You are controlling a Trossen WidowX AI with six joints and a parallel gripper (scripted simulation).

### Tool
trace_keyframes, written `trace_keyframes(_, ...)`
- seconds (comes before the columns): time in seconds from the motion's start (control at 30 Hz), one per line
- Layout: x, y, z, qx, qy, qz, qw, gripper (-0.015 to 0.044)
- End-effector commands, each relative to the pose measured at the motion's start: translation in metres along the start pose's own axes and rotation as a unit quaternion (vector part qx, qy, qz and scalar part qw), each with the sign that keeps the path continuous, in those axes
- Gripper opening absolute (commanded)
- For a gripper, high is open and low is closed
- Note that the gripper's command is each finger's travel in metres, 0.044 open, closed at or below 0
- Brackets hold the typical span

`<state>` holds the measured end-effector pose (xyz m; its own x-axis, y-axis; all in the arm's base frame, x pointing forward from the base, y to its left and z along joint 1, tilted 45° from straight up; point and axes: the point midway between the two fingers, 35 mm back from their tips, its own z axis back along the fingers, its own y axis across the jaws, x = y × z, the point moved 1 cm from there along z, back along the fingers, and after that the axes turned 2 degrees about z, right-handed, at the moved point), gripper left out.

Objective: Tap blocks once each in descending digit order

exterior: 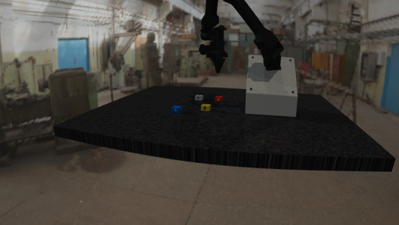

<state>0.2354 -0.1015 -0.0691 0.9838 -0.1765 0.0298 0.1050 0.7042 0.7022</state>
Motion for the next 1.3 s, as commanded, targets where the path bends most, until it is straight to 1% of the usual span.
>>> trace_keyframes(0.0, -0.009, 0.002, -0.001, -0.003, 0.000, 0.009, 1.000, 0.0020)
trace_keyframes(0.07, -0.008, 0.002, -0.012, -0.004, 0.000, 0.009, 1.000, 0.0020)
trace_keyframes(0.2, -0.008, 0.002, -0.073, -0.003, 0.000, 0.009, 1.000, 0.0020)
trace_keyframes(0.27, -0.010, 0.003, -0.083, -0.001, 0.000, 0.009, 1.000, 0.0020)
trace_keyframes(0.4, -0.010, 0.003, -0.084, -0.001, 0.000, 0.009, 1.000, 0.0020)
trace_keyframes(1.03, -0.010, 0.004, -0.113, -0.001, 0.000, 0.009, 1.000, 0.0020)
trace_keyframes(1.17, -0.010, 0.004, -0.113, 0.000, 0.000, 0.009, 1.000, 0.0020)
trace_keyframes(1.27, -0.009, 0.003, -0.092, -0.003, 0.000, 0.010, 1.000, 0.0020)
